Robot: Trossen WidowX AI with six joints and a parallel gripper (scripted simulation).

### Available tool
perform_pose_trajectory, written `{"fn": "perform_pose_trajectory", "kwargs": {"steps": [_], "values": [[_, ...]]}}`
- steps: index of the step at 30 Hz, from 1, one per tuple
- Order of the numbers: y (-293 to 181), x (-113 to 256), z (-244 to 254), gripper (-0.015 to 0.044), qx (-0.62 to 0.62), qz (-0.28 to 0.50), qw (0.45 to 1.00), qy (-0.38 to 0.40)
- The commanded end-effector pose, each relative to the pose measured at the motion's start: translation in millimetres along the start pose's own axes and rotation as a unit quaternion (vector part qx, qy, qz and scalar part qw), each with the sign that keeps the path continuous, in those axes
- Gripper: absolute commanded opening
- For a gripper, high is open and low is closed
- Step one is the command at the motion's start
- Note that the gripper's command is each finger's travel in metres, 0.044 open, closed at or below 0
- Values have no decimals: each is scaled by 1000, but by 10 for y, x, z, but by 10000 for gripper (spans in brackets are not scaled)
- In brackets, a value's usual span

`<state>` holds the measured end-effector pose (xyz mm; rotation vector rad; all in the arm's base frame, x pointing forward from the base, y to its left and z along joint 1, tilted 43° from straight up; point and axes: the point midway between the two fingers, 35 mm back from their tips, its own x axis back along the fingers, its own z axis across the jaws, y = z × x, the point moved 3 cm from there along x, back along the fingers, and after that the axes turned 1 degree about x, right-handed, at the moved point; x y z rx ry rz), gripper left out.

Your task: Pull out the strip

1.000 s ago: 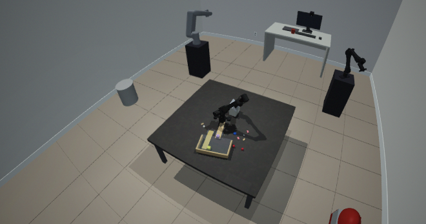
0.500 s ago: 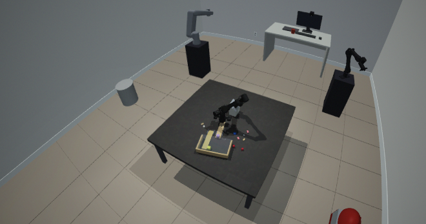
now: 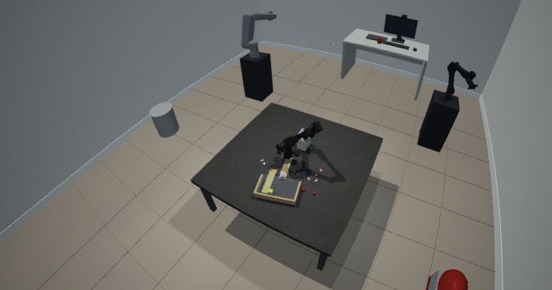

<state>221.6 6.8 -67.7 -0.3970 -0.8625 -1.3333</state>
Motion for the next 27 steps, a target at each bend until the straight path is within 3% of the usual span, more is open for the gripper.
{"fn": "perform_pose_trajectory", "kwargs": {"steps": [1,6,11,18,27], "values": [[-87,-39,39,0,-4,15,1000,4],[-87,-39,39,0,-4,15,1000,4],[32,400,-14,0,-4,14,1000,2],[24,425,-6,0,-4,15,1000,3],[402,420,-19,236,22,14,1000,3]]}}
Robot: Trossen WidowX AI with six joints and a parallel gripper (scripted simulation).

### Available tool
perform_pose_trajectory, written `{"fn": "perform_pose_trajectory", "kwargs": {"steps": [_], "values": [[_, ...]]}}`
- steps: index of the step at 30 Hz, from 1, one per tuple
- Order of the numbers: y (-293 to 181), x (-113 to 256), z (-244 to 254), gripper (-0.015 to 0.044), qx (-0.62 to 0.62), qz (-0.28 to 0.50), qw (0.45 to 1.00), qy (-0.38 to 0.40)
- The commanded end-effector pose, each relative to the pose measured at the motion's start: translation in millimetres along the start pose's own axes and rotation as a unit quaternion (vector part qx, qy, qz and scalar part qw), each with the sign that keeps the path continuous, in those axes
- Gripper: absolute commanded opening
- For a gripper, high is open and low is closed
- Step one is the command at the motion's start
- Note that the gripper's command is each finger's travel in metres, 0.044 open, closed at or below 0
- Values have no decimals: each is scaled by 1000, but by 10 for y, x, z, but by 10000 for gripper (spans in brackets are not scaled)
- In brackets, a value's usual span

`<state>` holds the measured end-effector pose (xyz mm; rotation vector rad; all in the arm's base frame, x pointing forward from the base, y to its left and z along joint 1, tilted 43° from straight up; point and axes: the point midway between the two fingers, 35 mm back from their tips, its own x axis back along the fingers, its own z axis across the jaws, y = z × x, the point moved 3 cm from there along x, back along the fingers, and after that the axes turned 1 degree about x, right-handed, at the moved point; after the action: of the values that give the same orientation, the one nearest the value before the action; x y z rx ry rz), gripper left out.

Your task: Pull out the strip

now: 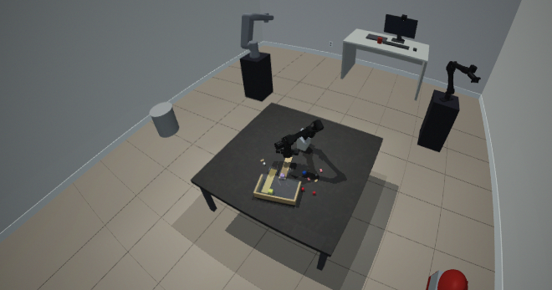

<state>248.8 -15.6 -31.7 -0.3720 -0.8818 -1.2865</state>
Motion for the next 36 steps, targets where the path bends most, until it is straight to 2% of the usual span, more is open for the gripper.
{"fn": "perform_pose_trajectory", "kwargs": {"steps": [1,8,36], "values": [[153,13,-16,262,-1,0,1000,3],[406,56,-34,440,0,0,1000,3],[1429,197,-68,440,2,-2,1000,3]]}}
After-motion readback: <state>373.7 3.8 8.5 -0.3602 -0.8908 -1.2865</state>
